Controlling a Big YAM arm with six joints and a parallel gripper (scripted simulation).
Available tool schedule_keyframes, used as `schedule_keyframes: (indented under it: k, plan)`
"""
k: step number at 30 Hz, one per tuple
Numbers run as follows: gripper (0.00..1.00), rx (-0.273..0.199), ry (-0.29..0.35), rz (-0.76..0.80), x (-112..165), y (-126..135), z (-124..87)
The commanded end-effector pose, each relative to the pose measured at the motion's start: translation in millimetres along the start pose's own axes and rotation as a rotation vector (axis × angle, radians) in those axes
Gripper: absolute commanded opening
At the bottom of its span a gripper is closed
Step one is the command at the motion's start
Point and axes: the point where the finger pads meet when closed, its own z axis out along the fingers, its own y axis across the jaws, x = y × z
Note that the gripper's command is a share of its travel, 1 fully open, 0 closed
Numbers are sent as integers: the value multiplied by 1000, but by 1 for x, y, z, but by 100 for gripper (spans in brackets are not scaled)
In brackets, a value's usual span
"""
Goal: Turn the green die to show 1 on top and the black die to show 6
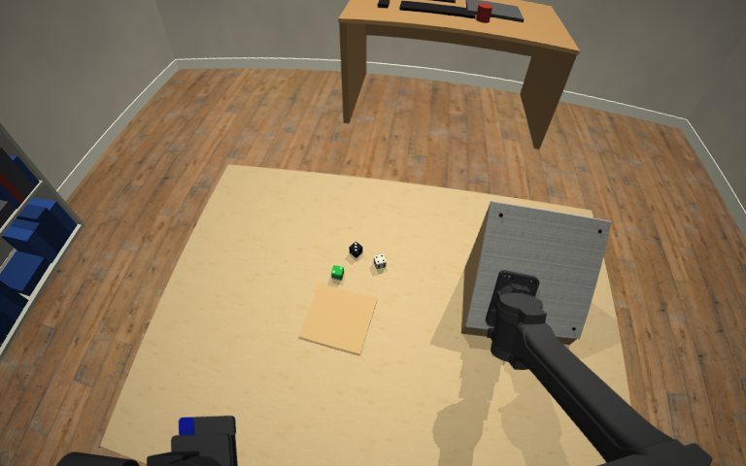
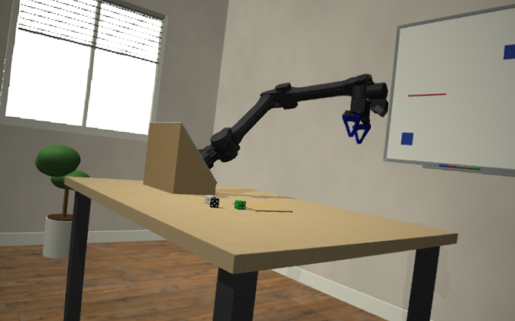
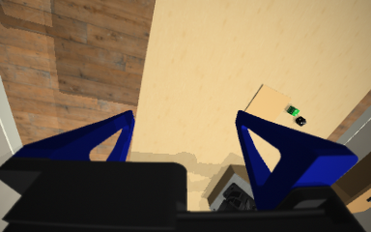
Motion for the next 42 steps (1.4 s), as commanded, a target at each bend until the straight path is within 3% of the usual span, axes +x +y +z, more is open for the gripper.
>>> schedule_keyframes:
  k: [1,17,18,19,22,24,26,27,28,32,34,35,36,38,40,41,42]
  plan:
    - [100,1,-8,-2,-1,0,-3]
    - [100,1,-8,-2,-1,0,-3]
    - [100,17,-77,-29,-10,7,-30]
    - [100,12,-36,-1,-10,-14,-9]
    - [100,15,-8,46,-12,-72,16]
    - [100,18,-7,46,-13,-74,17]
    - [100,16,5,72,-12,-109,30]
    - [100,16,5,72,-12,-109,30]
    - [100,11,19,102,-5,-136,41]
    - [100,6,34,136,4,-195,62]
    - [100,6,34,136,4,-195,62]
    - [100,-9,46,173,21,-240,79]
    - [100,-25,58,210,36,-260,91]
    - [100,-21,60,210,44,-284,96]
    - [100,-40,70,246,69,-318,111]
    - [100,-40,70,246,70,-323,112]
    - [100,-66,72,279,93,-344,126]
